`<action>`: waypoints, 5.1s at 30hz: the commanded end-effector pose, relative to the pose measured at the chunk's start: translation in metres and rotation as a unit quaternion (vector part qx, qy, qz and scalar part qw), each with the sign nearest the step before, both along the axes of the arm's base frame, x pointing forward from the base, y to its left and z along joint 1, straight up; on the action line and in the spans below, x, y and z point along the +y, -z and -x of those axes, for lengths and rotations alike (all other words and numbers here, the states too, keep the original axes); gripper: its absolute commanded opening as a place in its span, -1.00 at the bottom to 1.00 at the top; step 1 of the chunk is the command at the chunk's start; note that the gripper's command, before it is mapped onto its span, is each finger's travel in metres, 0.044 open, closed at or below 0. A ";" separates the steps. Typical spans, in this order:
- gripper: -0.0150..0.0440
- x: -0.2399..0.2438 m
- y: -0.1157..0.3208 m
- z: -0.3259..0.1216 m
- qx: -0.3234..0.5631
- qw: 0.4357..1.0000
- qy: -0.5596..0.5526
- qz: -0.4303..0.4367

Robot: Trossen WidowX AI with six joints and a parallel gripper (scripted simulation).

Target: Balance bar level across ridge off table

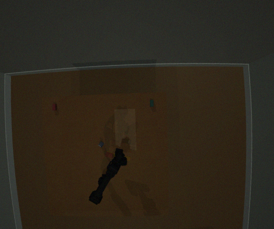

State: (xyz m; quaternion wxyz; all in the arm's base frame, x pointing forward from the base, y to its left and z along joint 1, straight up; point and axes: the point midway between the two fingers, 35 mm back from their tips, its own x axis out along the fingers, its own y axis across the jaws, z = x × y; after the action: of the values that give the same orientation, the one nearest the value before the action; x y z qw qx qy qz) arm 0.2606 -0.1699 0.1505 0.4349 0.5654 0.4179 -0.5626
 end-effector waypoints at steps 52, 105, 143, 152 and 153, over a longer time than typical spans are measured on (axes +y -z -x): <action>-0.49 0.078 -0.004 -0.064 0.009 0.452 -0.892 0.018; -0.49 0.213 -0.004 -0.072 0.008 -0.553 -0.833 0.024; -0.49 0.208 0.040 -0.062 0.008 -0.577 -0.816 0.024; -0.49 0.208 0.039 -0.062 0.008 -0.577 -0.816 0.024; -0.49 0.208 0.040 -0.062 0.008 -0.577 -0.816 0.024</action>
State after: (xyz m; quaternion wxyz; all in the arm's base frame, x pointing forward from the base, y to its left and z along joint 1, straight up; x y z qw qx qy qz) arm 0.3226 0.0380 0.1109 -0.2181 0.6819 -0.2128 -0.6650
